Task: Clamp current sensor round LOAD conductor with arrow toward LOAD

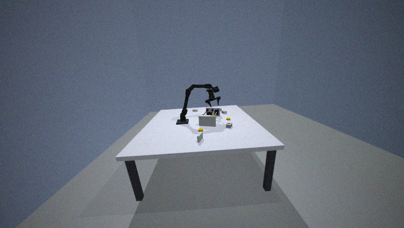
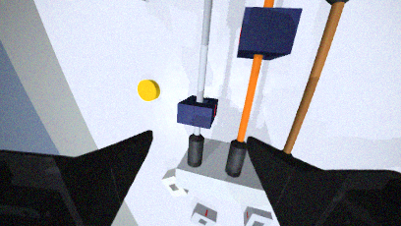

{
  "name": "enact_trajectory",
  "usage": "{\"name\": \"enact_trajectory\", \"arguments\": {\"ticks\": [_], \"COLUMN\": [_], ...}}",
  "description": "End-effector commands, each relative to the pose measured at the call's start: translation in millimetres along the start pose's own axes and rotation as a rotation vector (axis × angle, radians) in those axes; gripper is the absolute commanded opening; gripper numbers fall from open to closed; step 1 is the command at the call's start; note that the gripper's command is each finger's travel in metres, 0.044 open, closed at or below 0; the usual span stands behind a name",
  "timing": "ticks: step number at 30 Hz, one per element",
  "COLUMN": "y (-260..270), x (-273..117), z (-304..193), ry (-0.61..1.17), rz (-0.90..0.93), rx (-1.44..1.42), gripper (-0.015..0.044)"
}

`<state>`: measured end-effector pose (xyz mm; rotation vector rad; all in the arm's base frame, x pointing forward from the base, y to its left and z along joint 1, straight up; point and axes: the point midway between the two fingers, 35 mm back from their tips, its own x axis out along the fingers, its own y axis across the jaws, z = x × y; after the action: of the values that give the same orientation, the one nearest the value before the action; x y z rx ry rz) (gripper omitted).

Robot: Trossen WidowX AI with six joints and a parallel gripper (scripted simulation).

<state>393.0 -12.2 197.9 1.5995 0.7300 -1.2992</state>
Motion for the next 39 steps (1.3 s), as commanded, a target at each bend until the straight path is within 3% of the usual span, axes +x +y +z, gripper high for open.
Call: {"name": "enact_trajectory", "arguments": {"ticks": [1, 7, 14, 23, 39], "y": [0.6, -0.4, -7.5, -22.8, -43.6], "x": [-0.6, 0.3, 1.2, -4.2, -14.4], "z": [0.3, 3.6, 38.5, 78.1, 109.3], "ry": [-0.002, 0.017, 0.194, 0.315, 0.174], "rz": [0.005, -0.003, 0.057, 0.345, 0.751], "rx": [0.006, -0.048, -0.558, -1.187, -1.782], "gripper": [0.0440, 0.0440, 0.0440, 0.0440, 0.0440]}}
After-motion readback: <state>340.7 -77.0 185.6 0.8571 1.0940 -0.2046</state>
